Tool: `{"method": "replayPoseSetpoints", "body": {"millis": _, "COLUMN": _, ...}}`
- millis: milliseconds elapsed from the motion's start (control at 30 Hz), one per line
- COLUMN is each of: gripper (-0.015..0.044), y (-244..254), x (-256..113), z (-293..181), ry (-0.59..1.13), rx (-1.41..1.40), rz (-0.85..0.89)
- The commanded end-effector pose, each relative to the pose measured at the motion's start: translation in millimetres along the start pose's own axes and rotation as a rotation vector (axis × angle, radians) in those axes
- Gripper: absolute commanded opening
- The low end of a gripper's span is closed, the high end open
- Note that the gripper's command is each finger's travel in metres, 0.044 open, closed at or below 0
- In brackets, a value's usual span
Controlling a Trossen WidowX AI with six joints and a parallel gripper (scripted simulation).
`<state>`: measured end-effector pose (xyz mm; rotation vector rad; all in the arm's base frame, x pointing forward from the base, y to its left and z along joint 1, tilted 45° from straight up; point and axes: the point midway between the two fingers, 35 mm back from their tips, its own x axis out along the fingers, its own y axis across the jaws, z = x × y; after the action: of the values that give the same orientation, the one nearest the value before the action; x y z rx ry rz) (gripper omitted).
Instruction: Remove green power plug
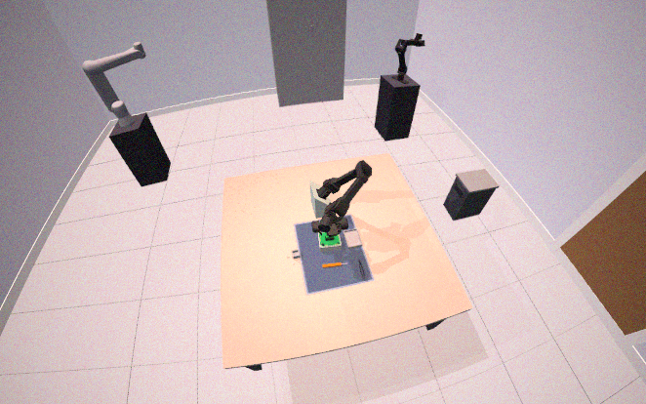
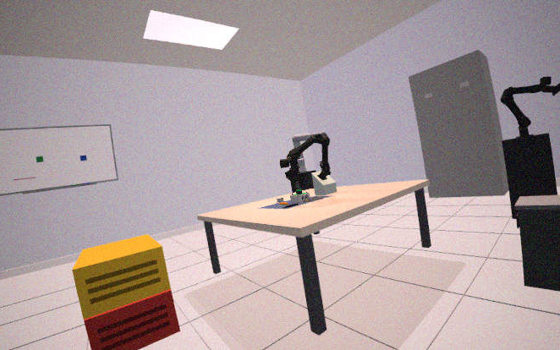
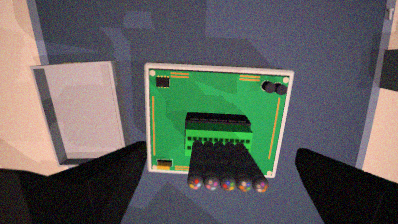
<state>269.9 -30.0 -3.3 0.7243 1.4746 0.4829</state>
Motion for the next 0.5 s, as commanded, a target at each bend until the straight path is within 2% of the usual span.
{"method": "replayPoseSetpoints", "body": {"millis": 0, "gripper": 0.043, "y": -0.1, "x": 3.4, "z": -2.2, "ry": 0.003, "rx": 0.009, "rz": 0.005}}
{"method": "replayPoseSetpoints", "body": {"millis": 100, "gripper": 0.043, "y": -0.1, "x": 3.4, "z": -2.2, "ry": 0.003, "rx": 0.009, "rz": 0.005}}
{"method": "replayPoseSetpoints", "body": {"millis": 467, "gripper": 0.0141, "y": -0.1, "x": 3.4, "z": -2.2, "ry": 0.003, "rx": 0.009, "rz": 0.005}}
